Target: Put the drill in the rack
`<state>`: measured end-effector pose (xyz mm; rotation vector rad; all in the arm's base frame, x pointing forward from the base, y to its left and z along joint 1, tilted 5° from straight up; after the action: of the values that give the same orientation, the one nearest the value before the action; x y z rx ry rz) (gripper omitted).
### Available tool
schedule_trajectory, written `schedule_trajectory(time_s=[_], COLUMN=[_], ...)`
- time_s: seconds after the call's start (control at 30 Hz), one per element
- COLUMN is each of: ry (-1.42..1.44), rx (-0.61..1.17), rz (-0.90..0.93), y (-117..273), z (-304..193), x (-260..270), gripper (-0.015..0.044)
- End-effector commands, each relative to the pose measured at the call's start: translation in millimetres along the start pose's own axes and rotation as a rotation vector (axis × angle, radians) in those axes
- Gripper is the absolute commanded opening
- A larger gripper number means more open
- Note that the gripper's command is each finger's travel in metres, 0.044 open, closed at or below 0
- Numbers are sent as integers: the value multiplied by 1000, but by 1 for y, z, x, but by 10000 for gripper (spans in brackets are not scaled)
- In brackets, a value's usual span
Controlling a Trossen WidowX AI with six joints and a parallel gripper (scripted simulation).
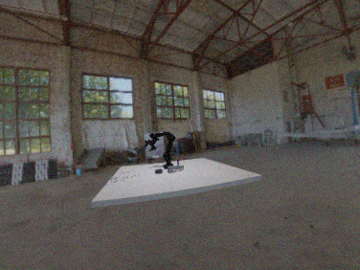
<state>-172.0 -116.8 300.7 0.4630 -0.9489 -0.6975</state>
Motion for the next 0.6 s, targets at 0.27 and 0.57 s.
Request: schedule_trajectory(time_s=[0.27, 0.57], ry=[6, 329], rx=[6, 273], rz=[2, 105], y=[-1, -37], z=[-1, -47], x=[1, 61], gripper=[164, 0])
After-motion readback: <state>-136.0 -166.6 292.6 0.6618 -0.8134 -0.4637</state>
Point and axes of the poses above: the point midway between the two fingers, 35 mm back from their tips, its own y axis back along the fingers, its own x axis across the jaws, z = x × y, the point moved 9 cm from there along y, back along the fingers, and after that the axes turned 7 degrees about y, right-handed, at the moved point
